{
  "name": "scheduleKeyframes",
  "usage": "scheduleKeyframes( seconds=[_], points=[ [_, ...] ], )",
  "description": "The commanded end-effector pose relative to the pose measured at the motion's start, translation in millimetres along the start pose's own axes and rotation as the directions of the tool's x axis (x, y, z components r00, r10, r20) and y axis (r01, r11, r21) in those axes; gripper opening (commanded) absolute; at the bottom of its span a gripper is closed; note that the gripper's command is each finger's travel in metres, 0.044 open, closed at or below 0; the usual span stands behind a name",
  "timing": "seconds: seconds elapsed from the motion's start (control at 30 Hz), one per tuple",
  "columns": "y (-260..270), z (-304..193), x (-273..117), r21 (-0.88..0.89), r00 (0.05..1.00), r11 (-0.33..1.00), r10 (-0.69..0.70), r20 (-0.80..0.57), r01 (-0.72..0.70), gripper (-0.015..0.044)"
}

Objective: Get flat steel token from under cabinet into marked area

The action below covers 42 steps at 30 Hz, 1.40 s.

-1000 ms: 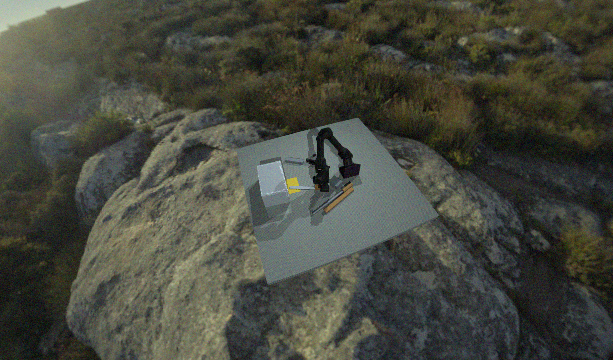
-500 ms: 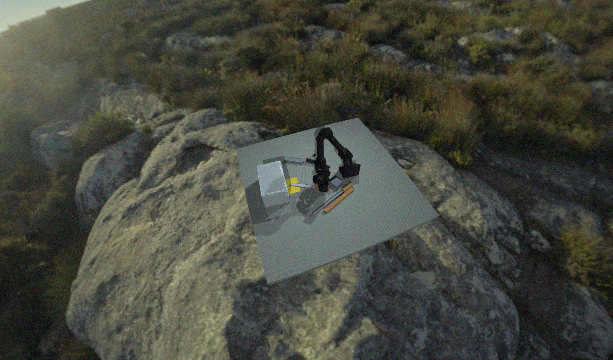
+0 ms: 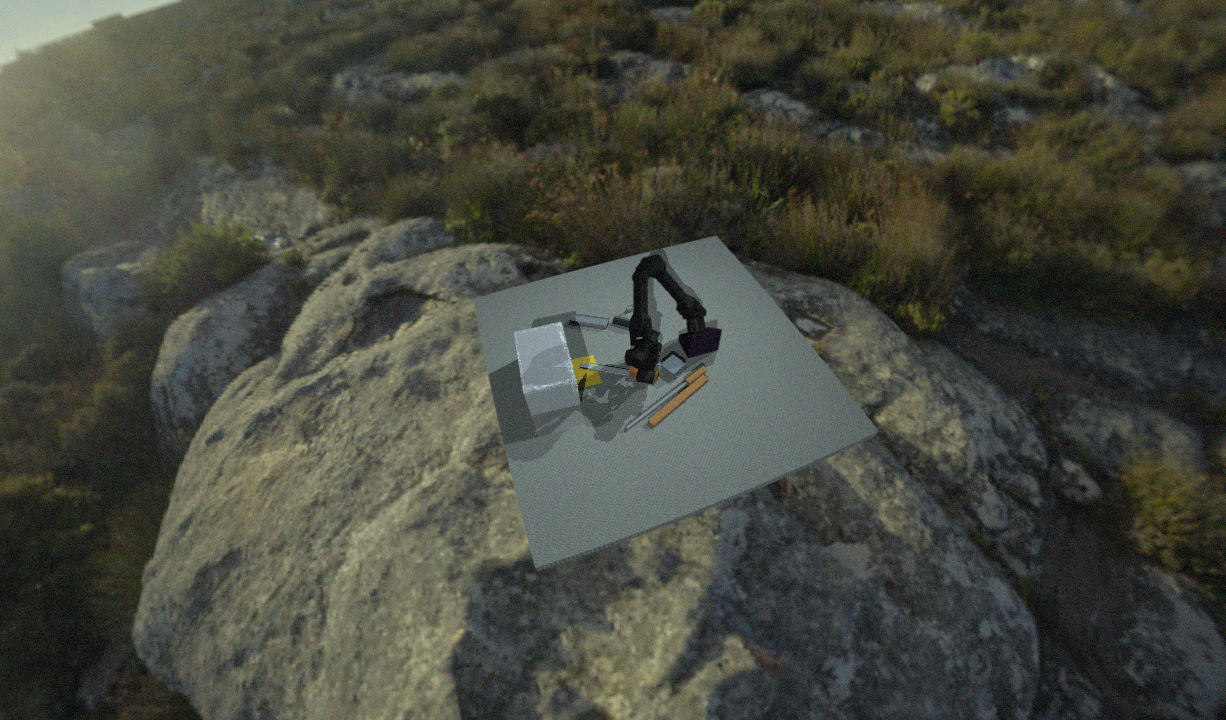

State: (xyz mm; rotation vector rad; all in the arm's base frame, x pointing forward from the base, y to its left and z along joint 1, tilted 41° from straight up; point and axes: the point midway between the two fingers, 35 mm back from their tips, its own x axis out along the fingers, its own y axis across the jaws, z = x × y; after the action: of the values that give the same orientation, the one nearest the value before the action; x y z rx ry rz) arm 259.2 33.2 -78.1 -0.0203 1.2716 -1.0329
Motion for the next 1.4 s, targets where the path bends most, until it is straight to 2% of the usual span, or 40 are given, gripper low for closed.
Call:
scheduleKeyframes(
  seconds=[0.0,1.37],
  points=[
    [-5,5,-1,0.015,1.000,1.000,0.001,0.001,-0.001,0.0000],
    [-45,42,-1,0.023,1.000,1.000,-0.003,0.003,0.003,0.0000]
  ],
)
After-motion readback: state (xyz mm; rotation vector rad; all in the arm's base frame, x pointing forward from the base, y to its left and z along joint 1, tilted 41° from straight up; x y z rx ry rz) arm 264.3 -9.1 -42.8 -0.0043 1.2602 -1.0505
